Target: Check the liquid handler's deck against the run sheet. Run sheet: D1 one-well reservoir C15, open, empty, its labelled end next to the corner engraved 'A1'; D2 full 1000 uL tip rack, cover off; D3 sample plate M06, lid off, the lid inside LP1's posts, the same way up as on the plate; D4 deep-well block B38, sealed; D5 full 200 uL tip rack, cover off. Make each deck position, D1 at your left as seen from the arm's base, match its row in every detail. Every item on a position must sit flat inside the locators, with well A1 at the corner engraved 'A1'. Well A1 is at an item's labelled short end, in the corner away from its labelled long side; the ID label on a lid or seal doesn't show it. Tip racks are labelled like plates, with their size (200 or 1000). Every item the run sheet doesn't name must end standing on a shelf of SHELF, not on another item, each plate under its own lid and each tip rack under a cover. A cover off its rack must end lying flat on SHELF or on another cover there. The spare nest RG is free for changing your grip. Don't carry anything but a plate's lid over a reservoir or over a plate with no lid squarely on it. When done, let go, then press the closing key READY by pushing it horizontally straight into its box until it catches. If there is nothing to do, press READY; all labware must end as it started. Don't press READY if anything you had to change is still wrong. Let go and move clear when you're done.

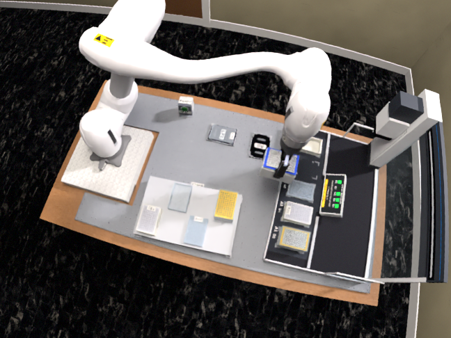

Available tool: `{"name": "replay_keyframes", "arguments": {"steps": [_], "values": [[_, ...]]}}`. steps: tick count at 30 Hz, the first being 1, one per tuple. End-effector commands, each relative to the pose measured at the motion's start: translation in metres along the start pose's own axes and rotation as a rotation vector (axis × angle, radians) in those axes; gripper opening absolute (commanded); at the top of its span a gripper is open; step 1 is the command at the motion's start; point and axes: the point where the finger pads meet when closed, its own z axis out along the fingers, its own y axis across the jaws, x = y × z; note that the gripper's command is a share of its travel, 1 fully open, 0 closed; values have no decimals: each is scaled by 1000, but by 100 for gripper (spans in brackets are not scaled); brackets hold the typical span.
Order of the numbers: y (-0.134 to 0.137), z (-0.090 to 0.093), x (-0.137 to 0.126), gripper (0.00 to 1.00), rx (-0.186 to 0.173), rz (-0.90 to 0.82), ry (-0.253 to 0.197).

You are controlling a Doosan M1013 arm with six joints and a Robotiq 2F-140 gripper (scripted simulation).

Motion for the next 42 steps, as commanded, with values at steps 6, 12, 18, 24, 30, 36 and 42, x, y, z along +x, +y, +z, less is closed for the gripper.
{"name": "replay_keyframes", "arguments": {"steps": [6, 12, 18, 24, 30, 36, 42], "values": [[0, -1, 0, 10, 1, -6, 2], [-20, -1, -1, 10, 1, -7, 2], [-50, -1, -2, 10, 1, -7, 2], [-75, -1, -2, 10, 1, -7, 2], [-90, -1, -3, 10, 1, -6, 2], [-120, -1, -4, 10, 1, -6, 2], [-150, -1, -5, 10, 1, -6, 2]]}}
